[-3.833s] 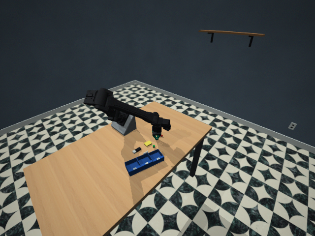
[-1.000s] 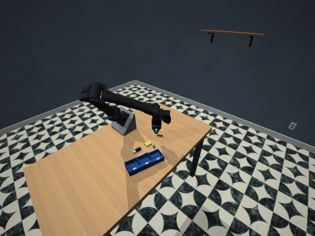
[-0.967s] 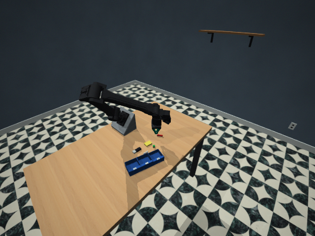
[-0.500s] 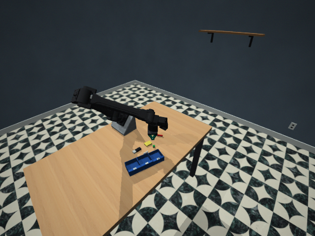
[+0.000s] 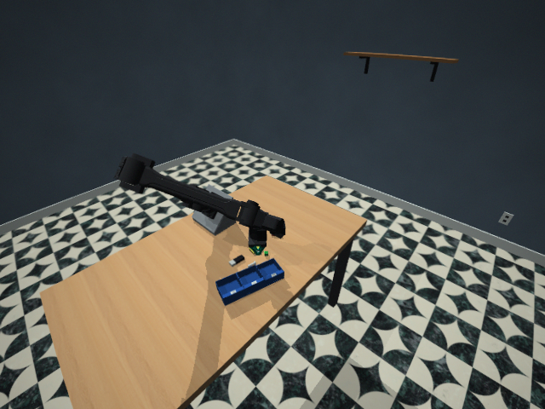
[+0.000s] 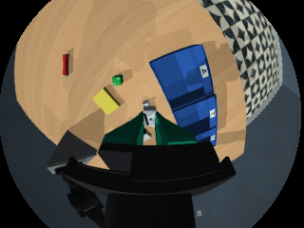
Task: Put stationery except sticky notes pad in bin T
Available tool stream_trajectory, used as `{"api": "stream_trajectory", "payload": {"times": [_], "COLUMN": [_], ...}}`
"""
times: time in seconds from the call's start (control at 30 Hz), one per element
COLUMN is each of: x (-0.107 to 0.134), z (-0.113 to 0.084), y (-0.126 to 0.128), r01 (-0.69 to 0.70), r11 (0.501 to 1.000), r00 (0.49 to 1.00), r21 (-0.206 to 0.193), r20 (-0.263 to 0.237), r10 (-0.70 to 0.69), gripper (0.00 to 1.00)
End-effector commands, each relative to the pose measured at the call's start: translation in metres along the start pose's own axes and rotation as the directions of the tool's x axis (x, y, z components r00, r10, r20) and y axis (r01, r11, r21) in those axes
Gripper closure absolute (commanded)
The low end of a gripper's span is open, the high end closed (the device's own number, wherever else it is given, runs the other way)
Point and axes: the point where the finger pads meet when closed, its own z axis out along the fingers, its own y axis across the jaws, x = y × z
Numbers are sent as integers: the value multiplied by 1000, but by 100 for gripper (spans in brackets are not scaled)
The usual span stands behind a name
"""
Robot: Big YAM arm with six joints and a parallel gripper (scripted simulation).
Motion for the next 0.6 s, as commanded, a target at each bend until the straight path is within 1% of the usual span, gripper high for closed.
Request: {"api": "stream_trajectory", "payload": {"times": [0.0, 0.1, 0.23, 0.3, 0.33, 0.43, 0.5, 0.57], "x": [0, 7, 15, 15, 18, 26, 31, 34], "z": [-15, -15, -15, -15, -15, -15, -15, -15], "y": [-42, -59, -83, -83, -89, -106, -115, -117], "r01": [43, 188, 292, 292, 349, 413, 414, 415], "r11": [999, 982, 956, 956, 937, 910, 909, 909], "r00": [998, 981, 956, 956, 937, 910, 909, 909], "r21": [19, 25, 30, 30, 33, 47, 46, 45], "r20": [34, 35, 20, 20, 18, 29, 27, 27], "r10": [-44, -189, -293, -293, -350, -414, -416, -416], "gripper": [89, 89, 89, 89, 89, 89, 89, 89]}}
